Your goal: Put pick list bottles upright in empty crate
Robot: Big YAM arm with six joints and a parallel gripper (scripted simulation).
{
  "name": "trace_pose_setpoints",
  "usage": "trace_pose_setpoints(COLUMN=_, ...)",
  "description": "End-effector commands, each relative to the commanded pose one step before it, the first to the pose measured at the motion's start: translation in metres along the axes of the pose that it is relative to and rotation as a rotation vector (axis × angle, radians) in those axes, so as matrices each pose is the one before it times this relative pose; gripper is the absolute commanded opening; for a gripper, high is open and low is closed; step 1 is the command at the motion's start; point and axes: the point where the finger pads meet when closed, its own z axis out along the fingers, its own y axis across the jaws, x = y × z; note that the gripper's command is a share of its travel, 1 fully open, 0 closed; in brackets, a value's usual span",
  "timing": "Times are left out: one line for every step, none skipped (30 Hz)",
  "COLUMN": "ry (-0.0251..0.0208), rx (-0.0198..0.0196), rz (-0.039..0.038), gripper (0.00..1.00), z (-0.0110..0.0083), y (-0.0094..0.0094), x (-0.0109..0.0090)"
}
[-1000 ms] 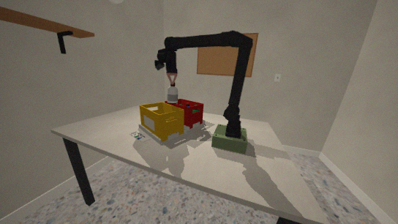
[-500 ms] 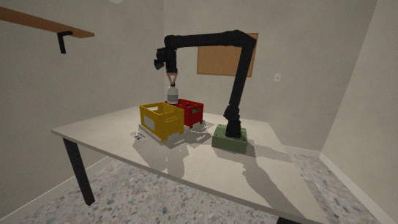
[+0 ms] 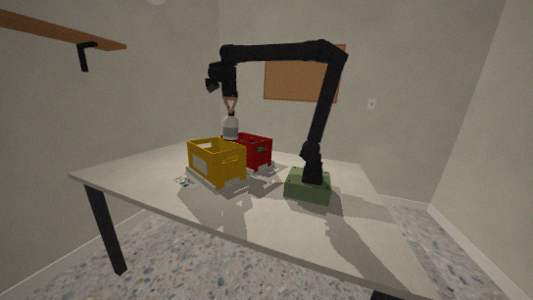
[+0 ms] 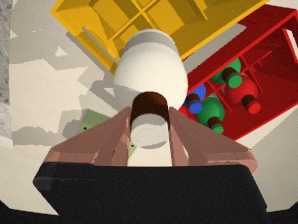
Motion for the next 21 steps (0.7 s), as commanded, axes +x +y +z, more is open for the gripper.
trace_pose_setpoints(ry=-0.04124, rx=0.02154, rz=0.01123, gripper=0.00, z=-0.01928, y=0.01250, x=0.00491)
trace_pose_setpoints(ry=-0.00218, rx=0.00065, rz=-0.00002, gripper=0.00, z=-0.00084, y=0.00179, x=-0.00028)
trace_pose_setpoints(ry=-0.01602, rx=0.00644, rz=-0.00019, gripper=0.00, z=-0.00660, y=0.00050, x=-0.00351)
trace_pose_setpoints(ry=0.00097, rx=-0.00074, rz=0.00002, gripper=0.00, z=0.00161, y=0.00208, x=0.00044)
trace_pose_setpoints(ry=0.01346, rx=-0.00573, rz=0.00017, gripper=0.00, z=0.00580, y=0.00326, x=0.00346)
trace_pose_setpoints(ry=0.00094, rx=-0.00062, rz=0.00002, gripper=0.00, z=0.00001, y=0.00209, x=0.00046)
trace_pose_setpoints(ry=-0.00421, rx=0.00195, rz=-0.00005, gripper=0.00, z=0.00059, y=0.00085, x=-0.00037)
trace_pose_setpoints(ry=-0.00267, rx=0.00131, rz=-0.00003, gripper=0.00, z=0.00057, y=0.00042, x=-0.00006)
trace_pose_setpoints(ry=-0.00342, rx=0.00138, rz=-0.00004, gripper=0.00, z=0.00056, y=0.00061, x=0.00024)
trace_pose_setpoints(ry=-0.00182, rx=0.00124, rz=0.01056, gripper=0.00, z=0.00048, y=-0.00337, x=0.00208)
trace_pose_setpoints(ry=0.00000, rx=0.00000, rz=0.00000, gripper=0.00, z=0.00000, y=0.00000, x=0.00000)
trace_pose_setpoints(ry=0.00000, rx=0.00000, rz=0.00000, gripper=0.00, z=0.00000, y=0.00000, x=0.00000)
trace_pose_setpoints(ry=-0.05017, rx=0.02234, rz=0.01030, gripper=0.00, z=-0.02317, y=-0.00850, x=-0.00935)
trace_pose_setpoints(ry=0.00889, rx=-0.00517, rz=-0.00298, gripper=0.00, z=0.00564, y=0.00259, x=0.00230)
trace_pose_setpoints(ry=0.02468, rx=-0.01053, rz=-0.00250, gripper=0.00, z=0.01154, y=0.00387, x=0.00634)
trace_pose_setpoints(ry=0.01660, rx=-0.00694, rz=-0.00247, gripper=0.00, z=0.00731, y=0.00311, x=0.00446)
trace_pose_setpoints(ry=0.00392, rx=-0.00167, rz=-0.00127, gripper=0.00, z=0.00051, y=0.00132, x=0.00152)
trace_pose_setpoints(ry=0.00803, rx=-0.00333, rz=-0.00109, gripper=0.00, z=0.00050, y=0.00168, x=0.00260)
trace_pose_setpoints(ry=-0.00022, rx=0.00004, rz=-0.00123, gripper=0.00, z=0.00049, y=0.00085, x=0.00050)
trace_pose_setpoints(ry=-0.00412, rx=0.00163, rz=-0.00137, gripper=0.00, z=0.00045, y=0.00043, x=-0.00064)
trace_pose_setpoints(ry=-0.00932, rx=0.00353, rz=-0.00118, gripper=0.00, z=-0.00181, y=-0.00025, x=-0.00214)
